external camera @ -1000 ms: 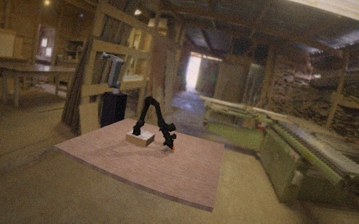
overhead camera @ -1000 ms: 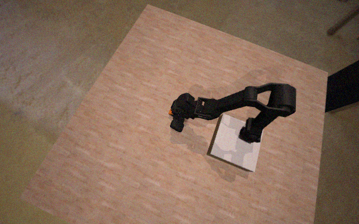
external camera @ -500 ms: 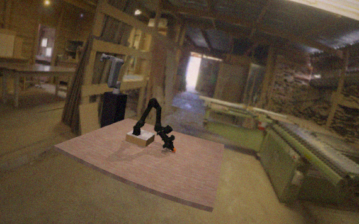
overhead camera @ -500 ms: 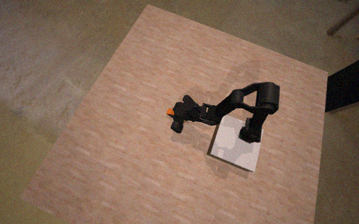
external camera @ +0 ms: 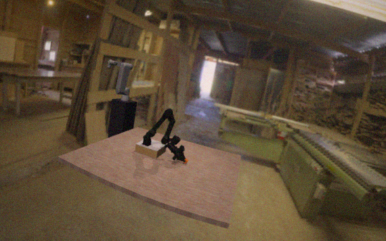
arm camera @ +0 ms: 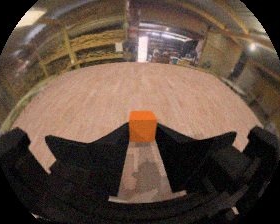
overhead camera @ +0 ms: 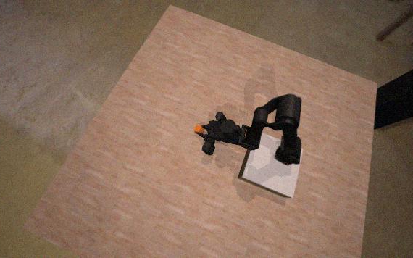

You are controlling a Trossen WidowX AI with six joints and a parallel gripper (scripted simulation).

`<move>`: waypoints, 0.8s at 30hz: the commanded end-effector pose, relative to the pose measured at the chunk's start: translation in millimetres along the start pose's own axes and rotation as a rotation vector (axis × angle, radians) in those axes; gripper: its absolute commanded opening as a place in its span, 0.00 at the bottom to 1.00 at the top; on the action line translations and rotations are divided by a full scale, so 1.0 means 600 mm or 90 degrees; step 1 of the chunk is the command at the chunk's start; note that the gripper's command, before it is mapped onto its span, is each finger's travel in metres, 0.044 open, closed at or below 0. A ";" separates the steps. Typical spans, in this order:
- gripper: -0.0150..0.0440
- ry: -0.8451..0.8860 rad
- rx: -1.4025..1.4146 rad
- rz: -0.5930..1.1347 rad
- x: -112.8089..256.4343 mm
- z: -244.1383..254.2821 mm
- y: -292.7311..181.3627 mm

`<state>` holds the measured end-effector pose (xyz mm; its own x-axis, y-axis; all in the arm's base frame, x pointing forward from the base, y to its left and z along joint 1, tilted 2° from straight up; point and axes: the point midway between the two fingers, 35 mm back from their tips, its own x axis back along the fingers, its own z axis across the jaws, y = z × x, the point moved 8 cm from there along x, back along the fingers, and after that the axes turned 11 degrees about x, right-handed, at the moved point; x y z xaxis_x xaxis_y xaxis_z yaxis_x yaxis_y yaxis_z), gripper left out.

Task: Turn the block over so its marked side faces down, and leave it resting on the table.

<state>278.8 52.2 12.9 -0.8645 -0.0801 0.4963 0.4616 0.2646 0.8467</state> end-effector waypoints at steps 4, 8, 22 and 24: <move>0.25 -0.007 0.003 -0.027 0.008 0.001 -0.008; 0.25 -0.008 0.003 -0.028 0.008 0.001 -0.009; 0.48 -0.008 0.003 -0.028 0.008 0.001 -0.009; 0.57 -0.008 0.003 -0.028 0.008 0.001 -0.009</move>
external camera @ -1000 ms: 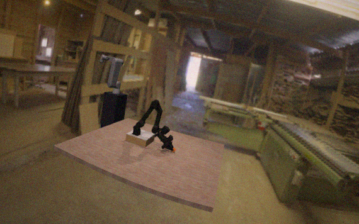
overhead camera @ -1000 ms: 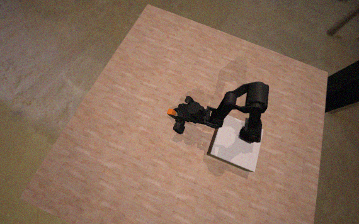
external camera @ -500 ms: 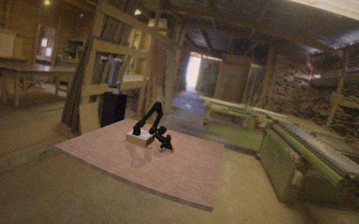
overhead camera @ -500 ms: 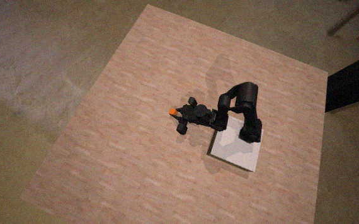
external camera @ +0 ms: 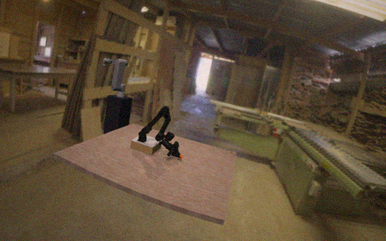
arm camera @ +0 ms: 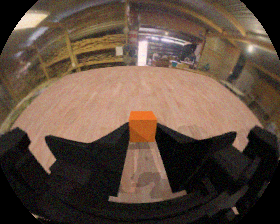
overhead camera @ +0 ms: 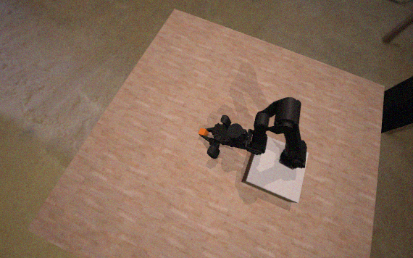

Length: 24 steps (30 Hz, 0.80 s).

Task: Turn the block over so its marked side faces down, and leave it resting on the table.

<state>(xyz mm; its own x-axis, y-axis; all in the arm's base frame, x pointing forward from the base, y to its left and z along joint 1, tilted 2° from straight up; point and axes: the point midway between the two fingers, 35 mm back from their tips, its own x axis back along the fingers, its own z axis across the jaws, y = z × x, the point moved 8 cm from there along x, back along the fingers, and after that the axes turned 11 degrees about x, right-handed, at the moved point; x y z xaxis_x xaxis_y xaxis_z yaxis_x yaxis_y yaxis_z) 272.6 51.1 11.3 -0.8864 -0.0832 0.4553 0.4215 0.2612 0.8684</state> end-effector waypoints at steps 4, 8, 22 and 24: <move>0.74 -0.002 0.003 0.001 0.000 0.000 -0.001; 0.92 -0.002 0.003 0.001 0.000 0.000 -0.001; 1.00 -0.002 0.003 0.001 0.000 0.000 -0.001; 1.00 -0.002 0.003 0.001 0.000 0.000 -0.001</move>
